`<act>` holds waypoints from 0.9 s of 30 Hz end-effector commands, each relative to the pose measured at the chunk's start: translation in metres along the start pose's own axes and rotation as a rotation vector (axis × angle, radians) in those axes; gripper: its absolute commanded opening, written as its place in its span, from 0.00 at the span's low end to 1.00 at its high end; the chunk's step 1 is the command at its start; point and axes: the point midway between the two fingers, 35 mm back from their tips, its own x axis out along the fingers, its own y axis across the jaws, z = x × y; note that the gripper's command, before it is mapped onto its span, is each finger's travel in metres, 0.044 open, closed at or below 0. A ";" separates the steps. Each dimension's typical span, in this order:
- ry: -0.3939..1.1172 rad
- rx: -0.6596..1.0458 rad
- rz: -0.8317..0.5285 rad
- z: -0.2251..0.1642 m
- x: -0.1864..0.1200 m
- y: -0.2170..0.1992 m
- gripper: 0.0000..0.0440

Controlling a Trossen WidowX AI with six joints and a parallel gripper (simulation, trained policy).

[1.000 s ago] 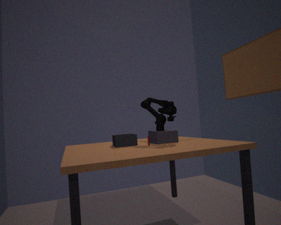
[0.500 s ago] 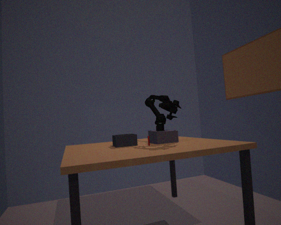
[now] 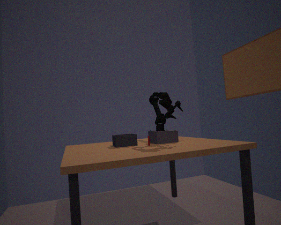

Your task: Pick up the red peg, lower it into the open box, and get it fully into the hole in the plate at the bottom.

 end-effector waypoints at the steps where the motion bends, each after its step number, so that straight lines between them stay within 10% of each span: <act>1: -0.078 0.097 -0.026 0.017 -0.008 0.000 1.00; 27: -0.536 0.872 -0.148 0.115 -0.081 -0.060 1.00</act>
